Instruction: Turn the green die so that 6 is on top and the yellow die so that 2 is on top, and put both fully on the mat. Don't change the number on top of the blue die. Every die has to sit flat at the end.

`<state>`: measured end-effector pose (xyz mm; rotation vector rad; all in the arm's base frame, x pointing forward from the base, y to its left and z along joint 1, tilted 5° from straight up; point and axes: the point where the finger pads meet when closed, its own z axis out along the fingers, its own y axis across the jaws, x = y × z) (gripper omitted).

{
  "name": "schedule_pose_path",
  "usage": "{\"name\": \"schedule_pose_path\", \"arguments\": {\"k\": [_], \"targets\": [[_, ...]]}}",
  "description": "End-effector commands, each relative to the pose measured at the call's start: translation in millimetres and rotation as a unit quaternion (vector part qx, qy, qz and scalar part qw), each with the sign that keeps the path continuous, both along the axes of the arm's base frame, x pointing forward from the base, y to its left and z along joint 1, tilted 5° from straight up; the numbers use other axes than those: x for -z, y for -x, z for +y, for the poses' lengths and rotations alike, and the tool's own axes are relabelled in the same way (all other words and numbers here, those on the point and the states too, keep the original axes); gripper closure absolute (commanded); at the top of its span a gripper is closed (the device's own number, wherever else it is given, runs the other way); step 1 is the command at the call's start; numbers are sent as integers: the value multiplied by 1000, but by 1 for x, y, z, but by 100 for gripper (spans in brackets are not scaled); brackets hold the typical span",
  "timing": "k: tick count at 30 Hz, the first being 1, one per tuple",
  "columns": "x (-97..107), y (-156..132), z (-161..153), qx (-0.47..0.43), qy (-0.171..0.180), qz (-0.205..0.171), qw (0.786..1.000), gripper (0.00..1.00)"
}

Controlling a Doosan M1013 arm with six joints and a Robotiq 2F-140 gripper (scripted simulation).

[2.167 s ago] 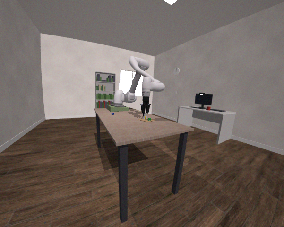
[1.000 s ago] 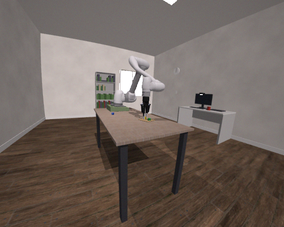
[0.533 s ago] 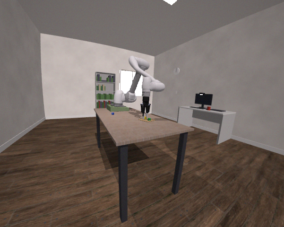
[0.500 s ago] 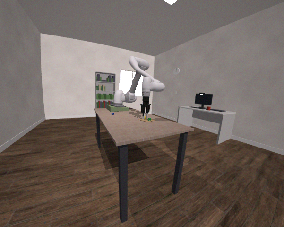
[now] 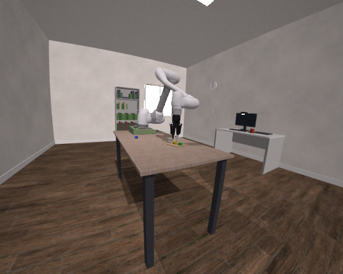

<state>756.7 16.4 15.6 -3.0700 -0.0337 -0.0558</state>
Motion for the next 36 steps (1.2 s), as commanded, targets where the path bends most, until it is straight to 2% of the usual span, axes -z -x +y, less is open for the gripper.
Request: {"name": "schedule_pose_path", "arguments": {"k": [1,3,5,14,22,23,36], "targets": [[-17,1,-1,0,0,0,1000,68],[-28,1,-2,0,0,0,1000,68],[-28,1,-2,0,0,0,1000,68],[-69,2,-5,0,0,0,1000,68],[-75,3,-5,0,0,0,1000,68],[-75,3,-5,0,0,0,1000,0],[-75,3,-5,0,0,0,1000,0]]}}
